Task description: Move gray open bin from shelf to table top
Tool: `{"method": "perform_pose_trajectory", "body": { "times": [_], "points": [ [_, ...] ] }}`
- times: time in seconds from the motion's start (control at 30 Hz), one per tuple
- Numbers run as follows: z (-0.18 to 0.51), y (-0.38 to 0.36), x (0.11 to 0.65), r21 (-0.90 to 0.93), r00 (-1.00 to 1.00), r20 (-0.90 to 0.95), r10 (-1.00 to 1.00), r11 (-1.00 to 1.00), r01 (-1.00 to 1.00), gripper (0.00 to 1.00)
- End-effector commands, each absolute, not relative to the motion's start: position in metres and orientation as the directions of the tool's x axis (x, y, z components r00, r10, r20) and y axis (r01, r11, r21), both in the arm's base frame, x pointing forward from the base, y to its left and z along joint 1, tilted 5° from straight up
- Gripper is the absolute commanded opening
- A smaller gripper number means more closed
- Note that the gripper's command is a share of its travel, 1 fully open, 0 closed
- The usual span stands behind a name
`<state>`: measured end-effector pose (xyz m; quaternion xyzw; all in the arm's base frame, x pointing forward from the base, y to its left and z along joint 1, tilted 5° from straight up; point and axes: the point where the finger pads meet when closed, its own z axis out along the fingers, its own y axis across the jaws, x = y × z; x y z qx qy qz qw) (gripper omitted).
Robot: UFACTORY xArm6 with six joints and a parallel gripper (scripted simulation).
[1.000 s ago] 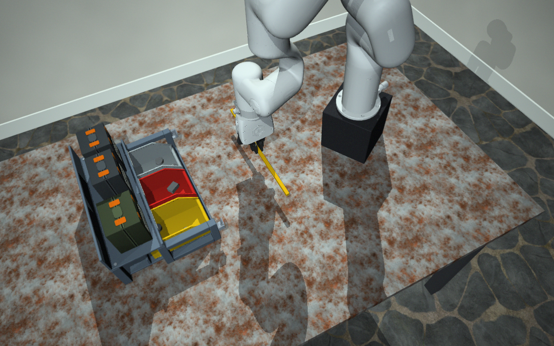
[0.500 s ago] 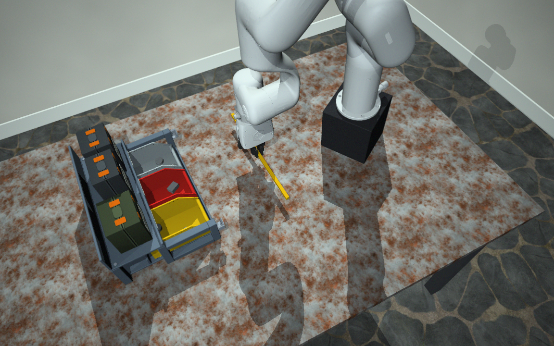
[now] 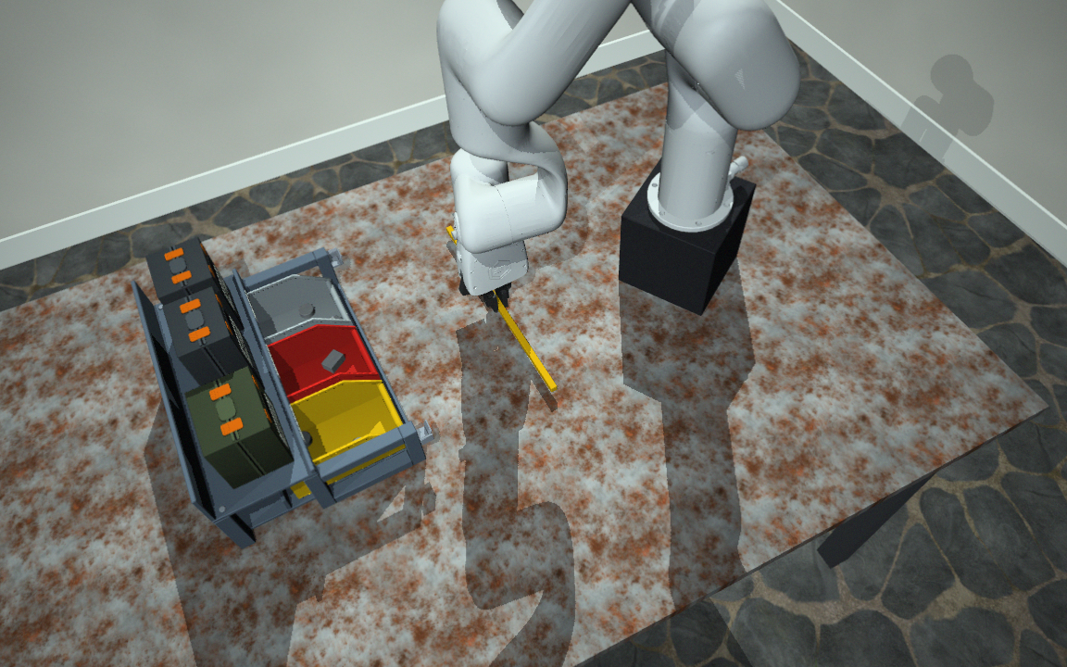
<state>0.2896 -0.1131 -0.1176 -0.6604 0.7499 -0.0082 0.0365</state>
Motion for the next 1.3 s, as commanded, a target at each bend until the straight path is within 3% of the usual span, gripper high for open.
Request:
{"method": "perform_pose_trajectory", "body": {
  "times": [0.0,0.63,0.67,1.27],
  "points": [
    [-0.1174,-0.1135,0.2905,-0.074,-0.124,-0.041,-0.991,0.127,-0.989,0.0],
    [-0.1272,-0.1133,0.2912,-0.074,-0.124,-0.041,-0.991,0.127,-0.989,0.0],
    [-0.127,-0.1133,0.2913,-0.073,-0.124,-0.041,-0.991,0.127,-0.989,1.0],
    [-0.127,-0.1133,0.2913,-0.073,-0.124,-0.041,-0.991,0.127,-0.989,1.0]
  ]
}}
